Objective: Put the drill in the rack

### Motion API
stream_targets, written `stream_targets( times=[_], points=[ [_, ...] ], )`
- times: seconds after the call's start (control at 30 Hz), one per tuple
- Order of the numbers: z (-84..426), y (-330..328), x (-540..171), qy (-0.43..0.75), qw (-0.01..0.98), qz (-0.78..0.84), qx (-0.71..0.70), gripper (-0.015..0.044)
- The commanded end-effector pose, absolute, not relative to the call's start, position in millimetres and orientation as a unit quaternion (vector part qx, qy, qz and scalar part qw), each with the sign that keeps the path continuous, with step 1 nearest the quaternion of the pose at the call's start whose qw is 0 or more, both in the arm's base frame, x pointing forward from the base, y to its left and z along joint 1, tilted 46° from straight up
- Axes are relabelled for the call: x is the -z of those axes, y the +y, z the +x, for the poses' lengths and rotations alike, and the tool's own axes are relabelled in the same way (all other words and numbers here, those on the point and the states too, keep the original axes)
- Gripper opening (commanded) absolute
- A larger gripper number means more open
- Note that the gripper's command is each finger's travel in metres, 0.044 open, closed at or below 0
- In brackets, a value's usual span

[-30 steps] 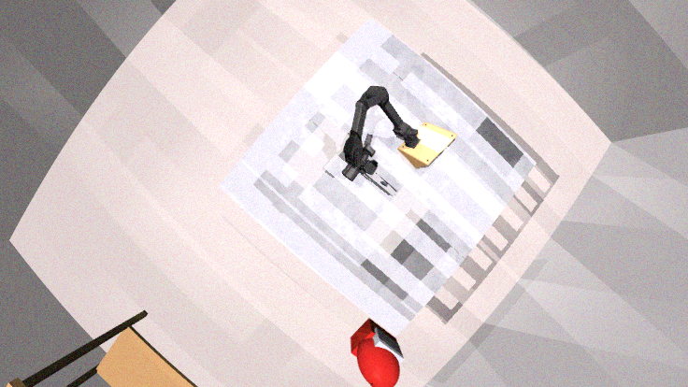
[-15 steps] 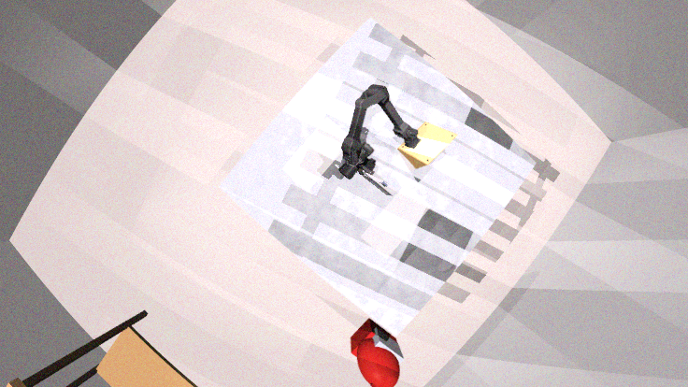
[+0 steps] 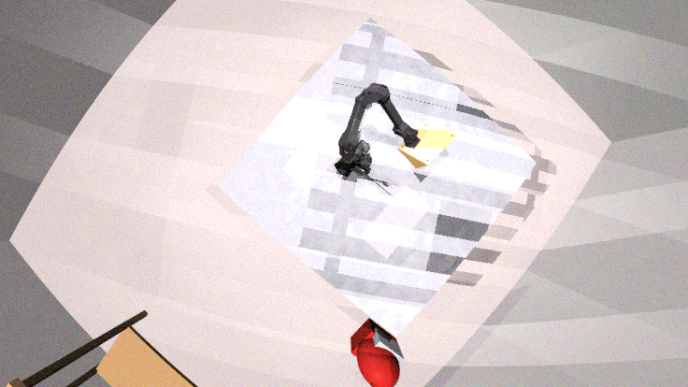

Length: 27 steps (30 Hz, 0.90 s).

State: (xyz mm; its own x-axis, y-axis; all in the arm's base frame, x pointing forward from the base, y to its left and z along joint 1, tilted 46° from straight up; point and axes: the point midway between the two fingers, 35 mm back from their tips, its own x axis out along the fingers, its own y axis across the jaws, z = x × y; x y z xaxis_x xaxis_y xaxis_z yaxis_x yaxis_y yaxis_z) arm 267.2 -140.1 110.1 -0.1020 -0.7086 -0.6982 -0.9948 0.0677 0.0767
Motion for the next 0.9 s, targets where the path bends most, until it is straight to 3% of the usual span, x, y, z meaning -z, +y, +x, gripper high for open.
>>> stream_targets(
  times=[0.0, 0.87],
  points=[
    [268, -144, -116, 0.685, 0.251, -0.623, -0.284, 0.0],
    [268, -158, -140, 0.685, 0.251, -0.623, -0.283, 0.0]
  ],
)
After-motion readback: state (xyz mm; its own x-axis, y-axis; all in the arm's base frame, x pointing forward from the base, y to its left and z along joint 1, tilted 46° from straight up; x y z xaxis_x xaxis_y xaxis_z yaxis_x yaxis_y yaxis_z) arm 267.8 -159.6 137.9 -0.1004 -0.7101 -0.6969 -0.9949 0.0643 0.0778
